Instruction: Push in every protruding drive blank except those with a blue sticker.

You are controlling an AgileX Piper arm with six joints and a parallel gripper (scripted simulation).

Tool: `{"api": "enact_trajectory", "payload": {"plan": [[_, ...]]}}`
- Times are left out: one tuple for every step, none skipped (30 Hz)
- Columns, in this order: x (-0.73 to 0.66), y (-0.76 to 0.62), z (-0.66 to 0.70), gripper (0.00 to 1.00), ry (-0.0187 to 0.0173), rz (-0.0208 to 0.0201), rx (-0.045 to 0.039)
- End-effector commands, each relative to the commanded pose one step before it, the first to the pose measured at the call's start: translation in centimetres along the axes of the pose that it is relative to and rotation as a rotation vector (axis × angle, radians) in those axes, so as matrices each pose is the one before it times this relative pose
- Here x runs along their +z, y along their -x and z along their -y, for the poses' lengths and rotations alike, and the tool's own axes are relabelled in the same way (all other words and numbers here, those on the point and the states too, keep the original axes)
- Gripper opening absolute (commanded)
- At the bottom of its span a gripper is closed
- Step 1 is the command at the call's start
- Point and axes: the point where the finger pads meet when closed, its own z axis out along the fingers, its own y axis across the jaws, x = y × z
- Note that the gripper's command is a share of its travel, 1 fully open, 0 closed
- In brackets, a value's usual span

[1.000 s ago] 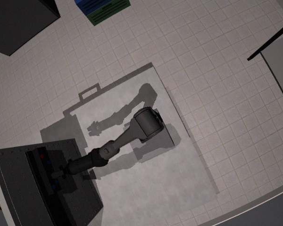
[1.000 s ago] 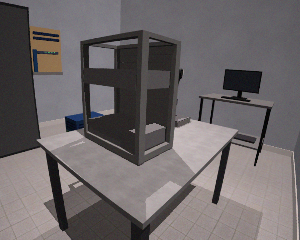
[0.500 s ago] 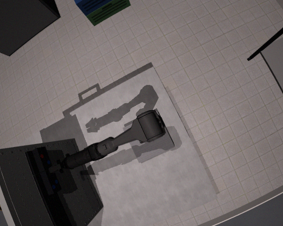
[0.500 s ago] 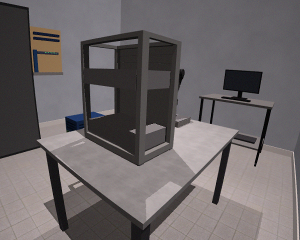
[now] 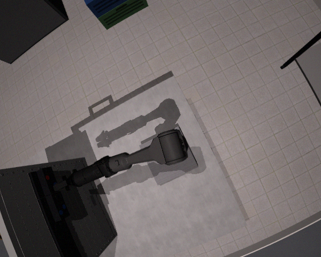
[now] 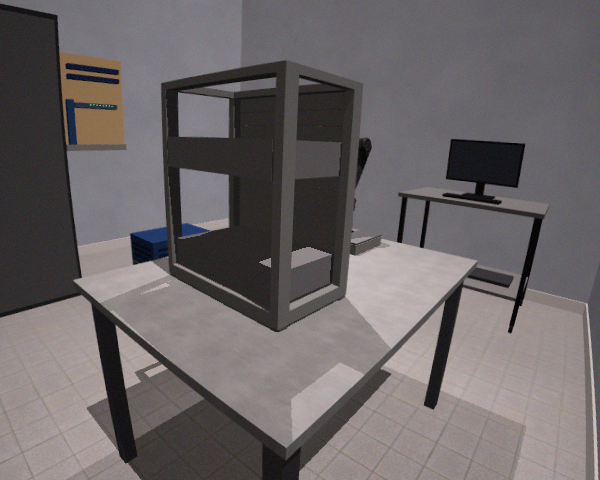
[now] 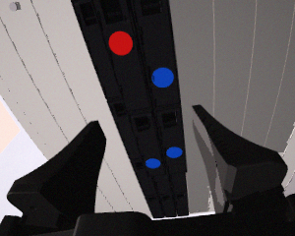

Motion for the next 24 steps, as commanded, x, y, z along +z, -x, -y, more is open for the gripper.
{"api": "enact_trajectory", "payload": {"plan": [[0.096,0.279,-0.018,1.00,-0.00082,-0.00718,0.00136],[0.017,0.201,0.001,1.00,0.00098,0.00213,0.00522],[0.014,0.181,0.003,1.00,0.00078,0.00184,0.00476],[0.012,0.162,0.004,1.00,0.00061,0.00158,0.00430],[0.000,0.000,0.000,1.00,0.00000,0.00000,0.00000],[0.000,0.000,0.000,1.00,0.00000,0.00000,0.00000],[0.010,0.143,0.005,1.00,0.00048,0.00135,0.00384],[0.008,0.124,0.005,1.00,0.00036,0.00114,0.00338],[0.008,0.136,0.002,1.00,0.00061,0.00156,0.00123],[0.013,0.245,-0.012,1.00,0.00195,0.00393,-0.00641],[0.010,0.202,-0.008,1.00,0.00155,0.00322,-0.00530],[0.008,0.162,-0.005,1.00,0.00121,0.00257,-0.00426],[0.006,0.126,-0.003,1.00,0.00092,0.00198,-0.00330],[0.004,0.093,-0.002,1.00,0.00067,0.00145,-0.00244],[0.003,0.064,-0.001,1.00,0.00045,0.00100,-0.00169],[0.002,0.040,0.000,1.00,0.00028,0.00062,-0.00105],[0.001,0.021,0.000,1.00,0.00015,0.00033,-0.00056],[0.000,0.008,0.000,1.00,0.00006,0.00012,-0.00021],[0.000,0.001,0.000,1.00,0.00001,0.00002,-0.00003],[0.000,0.000,0.000,1.00,0.00000,0.00000,0.00000],[0.000,0.000,0.000,1.00,0.00000,0.00000,0.00000],[0.000,0.000,0.000,1.00,0.00000,0.00000,0.00000],[0.000,0.000,0.000,1.00,0.00000,0.00000,0.00000],[0.000,0.000,0.000,1.00,0.00000,0.00000,0.00000]]}}
